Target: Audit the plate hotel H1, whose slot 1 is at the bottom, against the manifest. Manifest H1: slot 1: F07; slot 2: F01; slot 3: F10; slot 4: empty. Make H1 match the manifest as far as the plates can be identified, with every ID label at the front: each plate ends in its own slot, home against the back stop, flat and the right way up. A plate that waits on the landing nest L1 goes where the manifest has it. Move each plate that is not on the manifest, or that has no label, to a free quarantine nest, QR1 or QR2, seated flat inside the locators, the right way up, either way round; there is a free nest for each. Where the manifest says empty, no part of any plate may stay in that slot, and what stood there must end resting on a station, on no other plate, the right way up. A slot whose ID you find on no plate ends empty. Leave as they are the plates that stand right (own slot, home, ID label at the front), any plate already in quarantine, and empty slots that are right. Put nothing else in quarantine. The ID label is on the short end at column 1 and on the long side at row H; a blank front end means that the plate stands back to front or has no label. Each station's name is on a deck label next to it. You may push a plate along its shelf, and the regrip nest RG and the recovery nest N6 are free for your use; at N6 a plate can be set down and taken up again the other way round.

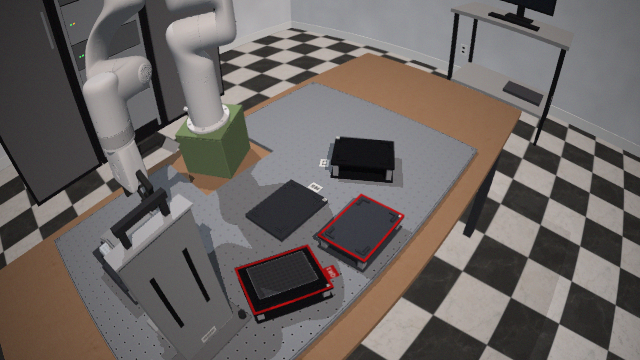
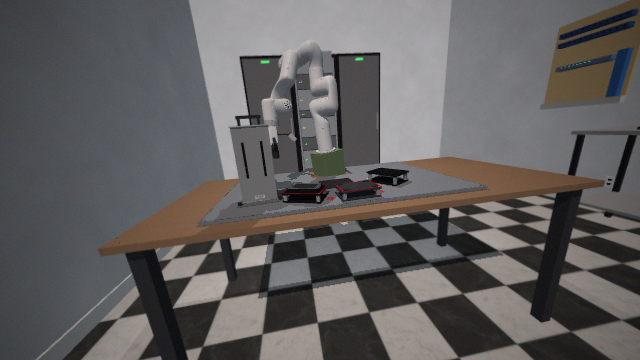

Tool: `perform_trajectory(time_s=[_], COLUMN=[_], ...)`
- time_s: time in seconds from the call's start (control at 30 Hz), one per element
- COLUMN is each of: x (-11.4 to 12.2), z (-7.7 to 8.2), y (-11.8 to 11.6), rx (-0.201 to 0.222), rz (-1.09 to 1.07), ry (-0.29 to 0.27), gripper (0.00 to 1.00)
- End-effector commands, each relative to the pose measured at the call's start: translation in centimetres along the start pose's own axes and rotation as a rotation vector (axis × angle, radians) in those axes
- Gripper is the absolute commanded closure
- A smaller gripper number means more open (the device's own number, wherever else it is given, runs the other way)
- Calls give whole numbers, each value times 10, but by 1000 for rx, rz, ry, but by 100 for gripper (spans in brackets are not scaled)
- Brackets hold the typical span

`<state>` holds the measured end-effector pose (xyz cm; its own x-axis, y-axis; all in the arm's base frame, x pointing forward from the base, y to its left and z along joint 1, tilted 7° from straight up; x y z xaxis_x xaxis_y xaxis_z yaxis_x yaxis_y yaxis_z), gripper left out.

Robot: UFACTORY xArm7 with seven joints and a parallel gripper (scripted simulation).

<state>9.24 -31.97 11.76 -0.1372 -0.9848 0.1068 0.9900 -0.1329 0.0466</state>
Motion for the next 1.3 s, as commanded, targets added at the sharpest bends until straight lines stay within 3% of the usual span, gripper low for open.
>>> perform_trajectory(time_s=[0.0,0.27,1.13,1.27], x=[1,1,1,1], z=[1,1,81,88], y=[1,1,0,0], rx=[2,2,2,2], rz=[0,0,0,0], ry=[-3,-3,-4,-4], gripper=[0,0,0,0])
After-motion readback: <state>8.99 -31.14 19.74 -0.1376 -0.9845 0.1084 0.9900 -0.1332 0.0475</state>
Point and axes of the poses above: the point where the finger pads meet when closed, its own z axis back along the fingers, its own y axis across the jaws, x = y × z, the point moved 6 cm from there along z, back along the fingers, and after that the axes turned 3 degrees about -z, right-handed, at the moved point
